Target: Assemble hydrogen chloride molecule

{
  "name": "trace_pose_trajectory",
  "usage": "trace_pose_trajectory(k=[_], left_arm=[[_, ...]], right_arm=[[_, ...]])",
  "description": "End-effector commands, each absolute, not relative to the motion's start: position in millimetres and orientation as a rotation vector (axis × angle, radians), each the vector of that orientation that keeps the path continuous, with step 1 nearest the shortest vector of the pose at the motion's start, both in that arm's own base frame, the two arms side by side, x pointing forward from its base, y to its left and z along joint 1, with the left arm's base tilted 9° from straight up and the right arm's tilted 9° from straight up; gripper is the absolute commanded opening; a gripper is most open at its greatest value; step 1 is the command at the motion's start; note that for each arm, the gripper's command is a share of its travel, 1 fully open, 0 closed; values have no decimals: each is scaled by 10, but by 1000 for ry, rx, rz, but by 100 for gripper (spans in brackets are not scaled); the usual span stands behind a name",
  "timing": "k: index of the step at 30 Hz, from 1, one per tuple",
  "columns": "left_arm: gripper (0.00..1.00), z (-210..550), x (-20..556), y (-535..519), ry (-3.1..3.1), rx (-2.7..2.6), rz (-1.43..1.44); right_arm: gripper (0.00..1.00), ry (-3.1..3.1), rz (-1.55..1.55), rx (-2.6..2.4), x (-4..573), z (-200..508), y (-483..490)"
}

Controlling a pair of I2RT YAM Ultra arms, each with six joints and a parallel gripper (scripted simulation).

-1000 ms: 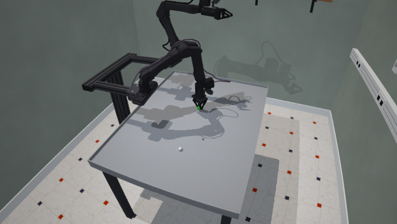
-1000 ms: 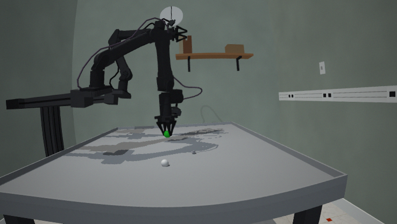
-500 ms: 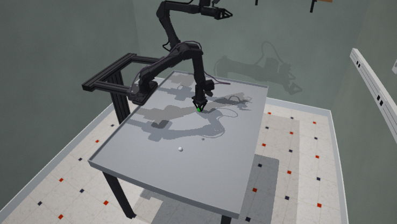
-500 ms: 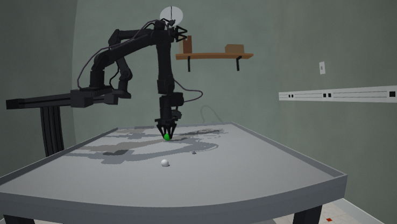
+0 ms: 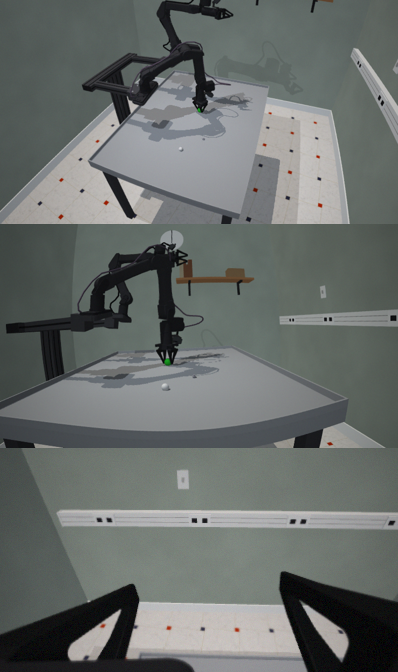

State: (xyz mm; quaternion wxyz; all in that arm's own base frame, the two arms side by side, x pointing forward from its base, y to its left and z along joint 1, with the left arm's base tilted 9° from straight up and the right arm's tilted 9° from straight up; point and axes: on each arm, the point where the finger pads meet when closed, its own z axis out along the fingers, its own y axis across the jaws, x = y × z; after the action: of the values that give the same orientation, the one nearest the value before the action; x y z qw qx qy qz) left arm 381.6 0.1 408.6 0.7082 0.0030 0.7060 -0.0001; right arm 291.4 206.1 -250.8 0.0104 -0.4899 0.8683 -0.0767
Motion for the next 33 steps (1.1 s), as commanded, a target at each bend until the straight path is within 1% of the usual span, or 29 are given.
trace_pose_trajectory(k=[1, 12, 21, 27, 33], left_arm=[[100, 4150, 3731, -33, 1559, 27, -7], [100, 4150, 3731, -33, 1559, 27, -7], [100, 4150, 3731, -33, 1559, 27, -7], [100, 4150, 3731, -33, 1559, 27, -7], [100, 4150, 3731, -33, 1559, 27, -7]], right_arm=[[49, 2660, -205, -1522, 3049, -2445, 2261], [49, 2648, -200, -1514, 3090, -2393, 2296], [49, 2690, -217, -1532, 2908, -2307, 2185], [49, 2687, -216, -1538, 2860, -2408, 2120], [49, 2678, -213, -1521, 2948, -2376, 2170]])
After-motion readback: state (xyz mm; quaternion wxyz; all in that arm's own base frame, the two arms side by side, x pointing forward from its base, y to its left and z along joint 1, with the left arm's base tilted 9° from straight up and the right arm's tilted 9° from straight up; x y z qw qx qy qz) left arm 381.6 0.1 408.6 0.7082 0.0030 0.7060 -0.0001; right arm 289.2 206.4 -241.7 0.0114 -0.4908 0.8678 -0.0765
